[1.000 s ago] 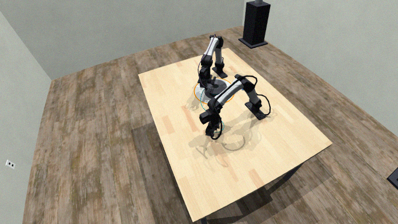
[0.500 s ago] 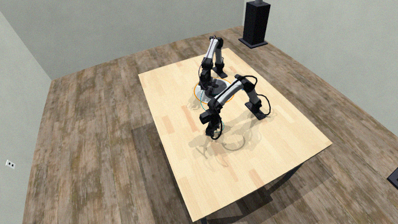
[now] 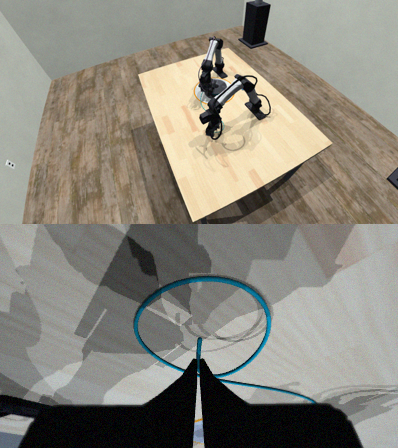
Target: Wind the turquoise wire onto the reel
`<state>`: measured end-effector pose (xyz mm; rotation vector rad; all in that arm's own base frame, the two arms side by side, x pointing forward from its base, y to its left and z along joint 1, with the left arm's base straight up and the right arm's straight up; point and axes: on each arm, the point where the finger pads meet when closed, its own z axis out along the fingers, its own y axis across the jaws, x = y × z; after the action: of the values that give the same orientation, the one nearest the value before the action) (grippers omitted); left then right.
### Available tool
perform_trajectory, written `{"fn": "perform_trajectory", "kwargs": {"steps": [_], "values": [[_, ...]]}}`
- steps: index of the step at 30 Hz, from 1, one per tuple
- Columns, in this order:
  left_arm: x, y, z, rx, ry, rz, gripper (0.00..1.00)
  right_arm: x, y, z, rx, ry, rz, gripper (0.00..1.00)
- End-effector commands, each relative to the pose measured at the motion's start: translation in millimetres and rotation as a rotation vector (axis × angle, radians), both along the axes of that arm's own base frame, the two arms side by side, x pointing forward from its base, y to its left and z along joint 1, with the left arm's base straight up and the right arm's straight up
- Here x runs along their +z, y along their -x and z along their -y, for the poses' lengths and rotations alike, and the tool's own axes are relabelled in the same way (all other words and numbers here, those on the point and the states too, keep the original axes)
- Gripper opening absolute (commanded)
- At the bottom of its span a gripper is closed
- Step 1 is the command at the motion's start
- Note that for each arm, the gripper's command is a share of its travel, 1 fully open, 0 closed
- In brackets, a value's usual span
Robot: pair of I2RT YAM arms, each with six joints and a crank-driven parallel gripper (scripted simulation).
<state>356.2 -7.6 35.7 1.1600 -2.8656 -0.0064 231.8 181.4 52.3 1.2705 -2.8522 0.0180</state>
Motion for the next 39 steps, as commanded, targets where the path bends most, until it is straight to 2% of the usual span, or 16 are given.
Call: {"fn": "perform_trajectory", "kwargs": {"steps": [1, 11, 20, 24, 28, 30, 31, 36, 39], "values": [[16.1, -6.9, -2.6, 0.005, -0.006, 0.043, 0.0, 4.4, -7.4, -6.8, 0.009, -0.018, 0.013, 0.95], [18.8, -10.1, -3.2, 0.004, 0.004, 0.037, 0.0, 4.4, -7.4, -6.8, 0.009, -0.018, 0.013, 0.78], [15.9, -10.5, -2.2, 0.009, 0.006, 0.036, 0.0, -3.9, 0.1, -2.4, -0.059, -0.018, 0.013, 0.75], [14.1, -10.5, -1.2, 0.005, 0.006, 0.036, 0.0, -3.8, 17.9, 13.9, -0.301, -0.016, 0.015, 0.75], [12.3, -10.5, -0.3, 0.0, -0.015, 0.048, 0.0, -3.7, 52.6, 31.8, -0.615, -0.016, 0.017, 0.75], [12.3, -10.5, -0.3, 0.0, -0.015, 0.048, 0.0, -3.7, 52.6, 31.8, -0.615, -0.016, 0.017, 0.75], [11.9, -10.4, -0.2, -0.006, -0.015, 0.048, 0.0, -3.7, 61.4, 32.5, -0.773, -0.013, 0.018, 0.75], [9.9, -9.3, -0.4, -0.029, -0.014, 0.048, 0.0, -3.5, 106.0, 20.0, -1.053, -0.02, 0.017, 0.75], [8.8, -8.1, -0.9, -0.064, -0.013, 0.048, 0.0, -3.4, 121.2, 3.3, -1.207, -0.022, 0.016, 0.75]]}}
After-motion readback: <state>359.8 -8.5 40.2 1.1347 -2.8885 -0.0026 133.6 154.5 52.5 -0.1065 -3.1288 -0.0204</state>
